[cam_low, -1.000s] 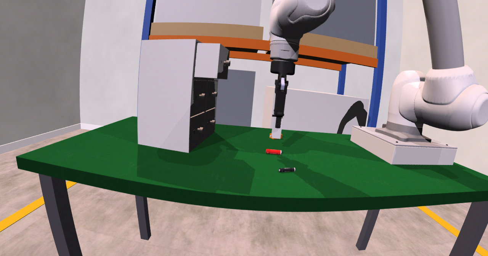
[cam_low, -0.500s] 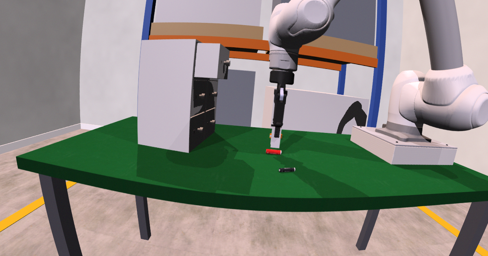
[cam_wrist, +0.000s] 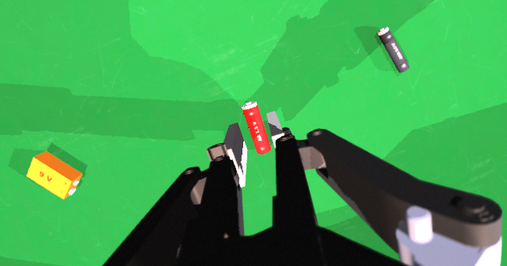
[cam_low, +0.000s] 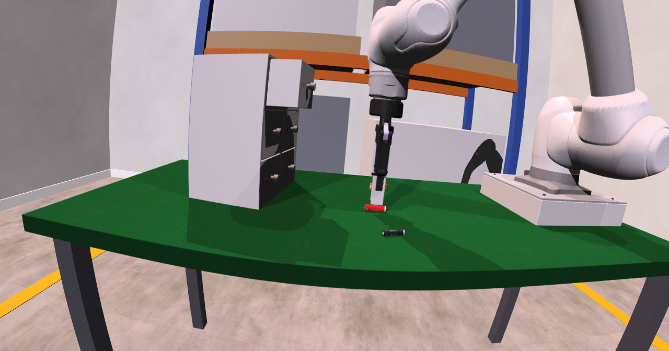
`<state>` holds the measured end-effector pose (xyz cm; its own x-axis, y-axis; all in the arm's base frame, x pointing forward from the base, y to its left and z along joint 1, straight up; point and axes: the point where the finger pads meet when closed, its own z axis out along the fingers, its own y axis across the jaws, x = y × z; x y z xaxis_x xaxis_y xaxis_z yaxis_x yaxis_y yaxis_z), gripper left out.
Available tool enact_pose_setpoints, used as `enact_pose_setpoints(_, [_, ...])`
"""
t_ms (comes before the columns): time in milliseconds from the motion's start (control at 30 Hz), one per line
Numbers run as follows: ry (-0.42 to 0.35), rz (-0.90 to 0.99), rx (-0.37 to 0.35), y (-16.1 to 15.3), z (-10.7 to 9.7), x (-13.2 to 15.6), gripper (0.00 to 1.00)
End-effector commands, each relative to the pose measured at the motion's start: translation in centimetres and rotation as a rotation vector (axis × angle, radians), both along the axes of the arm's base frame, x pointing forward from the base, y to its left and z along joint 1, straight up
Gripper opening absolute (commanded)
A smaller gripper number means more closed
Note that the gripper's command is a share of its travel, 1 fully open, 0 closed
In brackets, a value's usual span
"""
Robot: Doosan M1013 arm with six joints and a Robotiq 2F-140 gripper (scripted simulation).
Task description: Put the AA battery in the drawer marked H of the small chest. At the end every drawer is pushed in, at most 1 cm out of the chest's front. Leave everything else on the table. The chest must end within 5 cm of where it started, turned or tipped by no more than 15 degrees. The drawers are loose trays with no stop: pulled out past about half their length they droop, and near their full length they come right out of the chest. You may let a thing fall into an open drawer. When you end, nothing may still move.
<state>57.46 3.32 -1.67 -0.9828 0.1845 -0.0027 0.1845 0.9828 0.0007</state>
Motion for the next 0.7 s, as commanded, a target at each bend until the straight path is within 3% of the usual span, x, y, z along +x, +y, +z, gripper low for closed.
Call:
enact_pose_setpoints(0, [0.000, 0.000, 0.000, 0.00, 0.01, 0.00, 0.17])
enact_pose_setpoints(667, [0.000, 0.000, 0.000, 0.01, -0.63, 0.00, 0.17])
